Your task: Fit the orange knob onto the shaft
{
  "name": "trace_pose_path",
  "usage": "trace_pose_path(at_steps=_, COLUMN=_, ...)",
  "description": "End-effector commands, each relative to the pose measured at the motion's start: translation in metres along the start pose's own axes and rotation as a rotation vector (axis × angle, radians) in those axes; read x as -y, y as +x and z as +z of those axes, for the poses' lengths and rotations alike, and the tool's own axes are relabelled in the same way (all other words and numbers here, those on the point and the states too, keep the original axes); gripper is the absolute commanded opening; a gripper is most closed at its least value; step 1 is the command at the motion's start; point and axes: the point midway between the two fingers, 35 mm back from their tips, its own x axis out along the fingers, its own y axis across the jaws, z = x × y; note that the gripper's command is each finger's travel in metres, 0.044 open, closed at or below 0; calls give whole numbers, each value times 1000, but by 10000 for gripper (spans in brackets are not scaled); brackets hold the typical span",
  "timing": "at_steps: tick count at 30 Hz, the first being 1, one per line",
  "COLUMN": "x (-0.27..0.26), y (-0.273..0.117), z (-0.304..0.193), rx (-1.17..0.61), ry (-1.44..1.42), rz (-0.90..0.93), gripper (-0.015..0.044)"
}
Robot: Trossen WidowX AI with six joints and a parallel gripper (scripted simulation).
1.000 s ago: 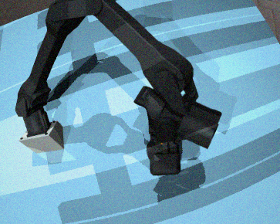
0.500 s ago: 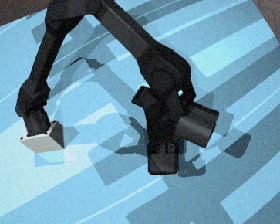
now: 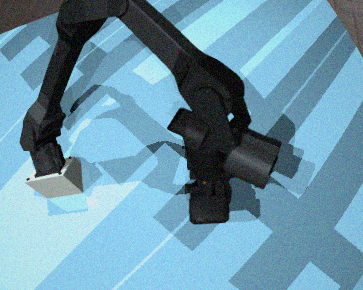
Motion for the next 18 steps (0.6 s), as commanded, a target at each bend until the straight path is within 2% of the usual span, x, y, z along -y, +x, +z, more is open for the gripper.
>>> trace_pose_path(at_steps=1, x=0, y=1, z=0, rx=0, ry=2, rz=-1, gripper=0)
trace_pose_path(at_steps=18, x=4, y=1, z=5, rx=1, ry=2, rz=-1, gripper=0)
